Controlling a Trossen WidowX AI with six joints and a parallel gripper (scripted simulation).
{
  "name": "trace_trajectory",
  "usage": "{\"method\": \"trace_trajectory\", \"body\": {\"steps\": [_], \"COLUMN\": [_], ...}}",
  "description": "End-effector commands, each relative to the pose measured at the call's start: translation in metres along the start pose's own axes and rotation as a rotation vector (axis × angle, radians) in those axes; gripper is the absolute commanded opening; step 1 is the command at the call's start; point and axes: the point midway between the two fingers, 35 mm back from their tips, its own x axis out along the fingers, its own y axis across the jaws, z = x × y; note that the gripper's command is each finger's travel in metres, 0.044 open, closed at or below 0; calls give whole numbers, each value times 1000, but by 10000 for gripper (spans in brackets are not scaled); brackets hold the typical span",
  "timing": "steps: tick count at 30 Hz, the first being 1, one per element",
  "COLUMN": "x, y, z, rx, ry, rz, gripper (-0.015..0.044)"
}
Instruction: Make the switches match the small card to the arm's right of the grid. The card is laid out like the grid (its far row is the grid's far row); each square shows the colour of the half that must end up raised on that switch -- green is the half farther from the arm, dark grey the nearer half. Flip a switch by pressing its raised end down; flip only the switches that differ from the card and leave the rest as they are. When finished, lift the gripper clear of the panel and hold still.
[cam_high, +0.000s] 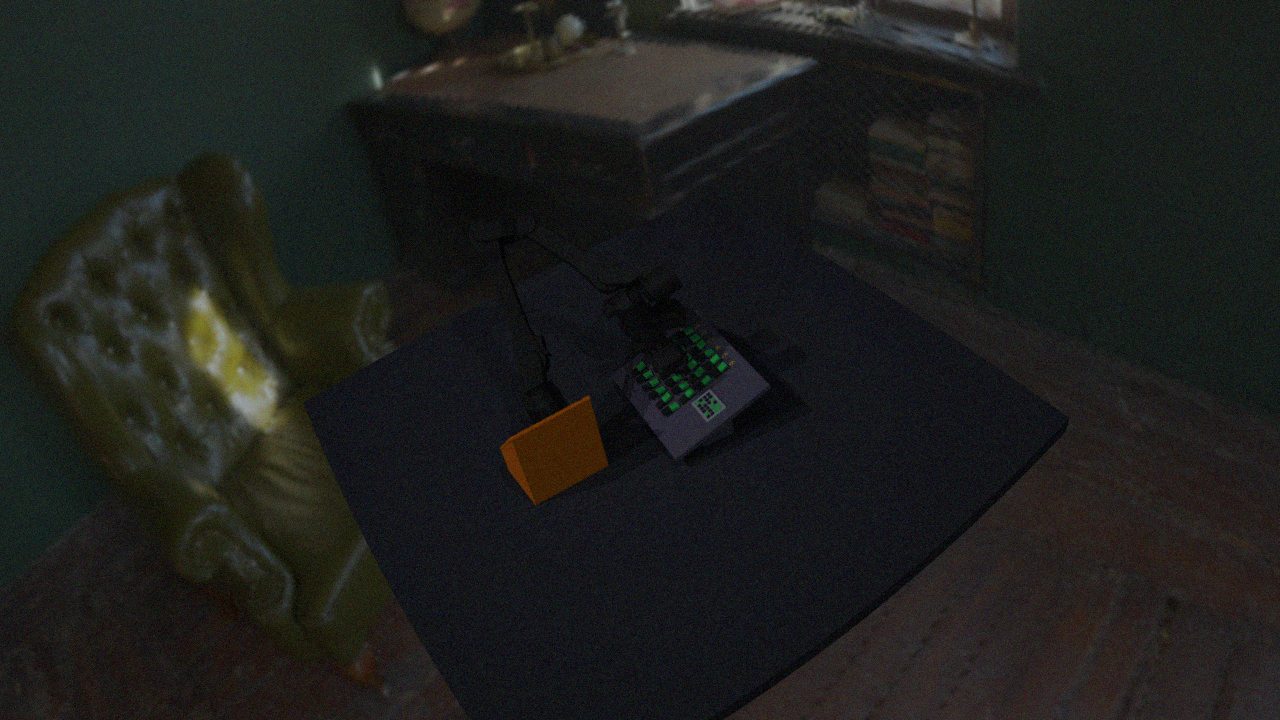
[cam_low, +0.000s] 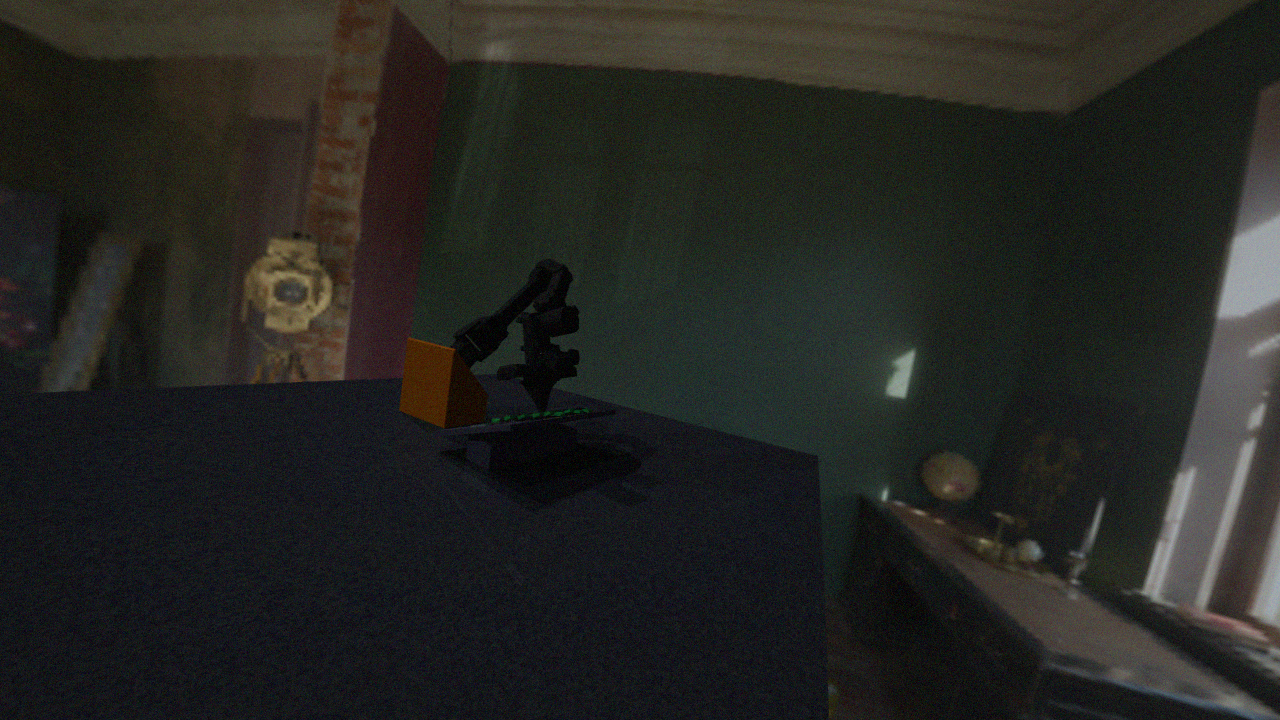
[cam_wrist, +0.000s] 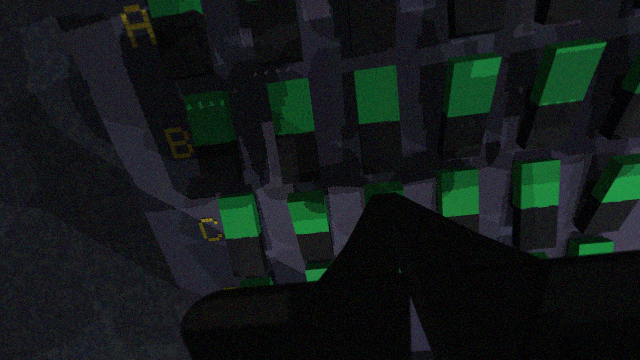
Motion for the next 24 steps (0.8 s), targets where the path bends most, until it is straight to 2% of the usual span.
{"method": "trace_trajectory", "body": {"steps": [1, 24], "x": [1, 5], "y": [0, 0], "z": [-1, -1], "rx": [3, 3], "ry": [4, 4], "rz": [-3, -3], "gripper": [0, 0]}}
